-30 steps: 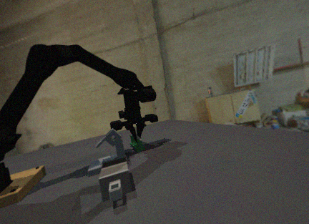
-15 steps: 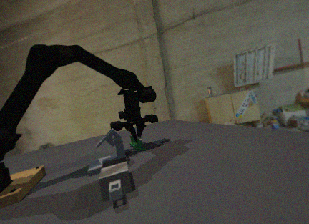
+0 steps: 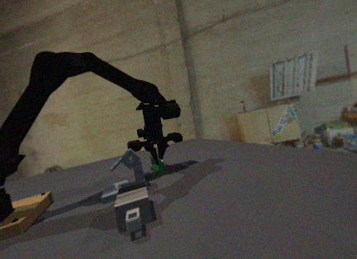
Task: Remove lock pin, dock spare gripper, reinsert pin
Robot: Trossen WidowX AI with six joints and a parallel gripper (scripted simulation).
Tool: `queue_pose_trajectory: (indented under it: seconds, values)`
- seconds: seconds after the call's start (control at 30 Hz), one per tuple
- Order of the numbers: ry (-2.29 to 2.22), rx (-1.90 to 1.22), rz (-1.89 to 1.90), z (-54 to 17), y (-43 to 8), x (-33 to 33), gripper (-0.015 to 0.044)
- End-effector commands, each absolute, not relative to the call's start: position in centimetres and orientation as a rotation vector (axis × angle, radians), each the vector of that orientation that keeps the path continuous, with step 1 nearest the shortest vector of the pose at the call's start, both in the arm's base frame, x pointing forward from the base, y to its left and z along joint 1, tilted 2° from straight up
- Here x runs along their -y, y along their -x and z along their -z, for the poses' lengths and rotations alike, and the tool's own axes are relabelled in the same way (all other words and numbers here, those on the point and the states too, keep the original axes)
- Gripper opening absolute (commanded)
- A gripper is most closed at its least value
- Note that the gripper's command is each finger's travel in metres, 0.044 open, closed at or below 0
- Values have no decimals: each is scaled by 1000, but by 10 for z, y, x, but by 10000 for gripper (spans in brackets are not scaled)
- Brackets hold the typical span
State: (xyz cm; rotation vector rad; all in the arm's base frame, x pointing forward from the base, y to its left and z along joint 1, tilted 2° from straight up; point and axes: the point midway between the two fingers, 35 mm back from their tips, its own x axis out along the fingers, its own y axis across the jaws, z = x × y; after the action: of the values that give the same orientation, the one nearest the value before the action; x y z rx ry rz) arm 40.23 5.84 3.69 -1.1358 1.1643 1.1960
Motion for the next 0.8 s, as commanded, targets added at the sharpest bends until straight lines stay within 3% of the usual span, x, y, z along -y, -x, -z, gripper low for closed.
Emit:
queue_pose_trajectory:
  seconds: [0.0, 0.47, 0.77]
  values:
    - [1135, -1165, -1196, -37, -402, -58, 79]
    - [1134, -1169, -1199, -51, -401, -59, 440]
    - [1132, -1174, -1205, -74, -399, -59, 440]
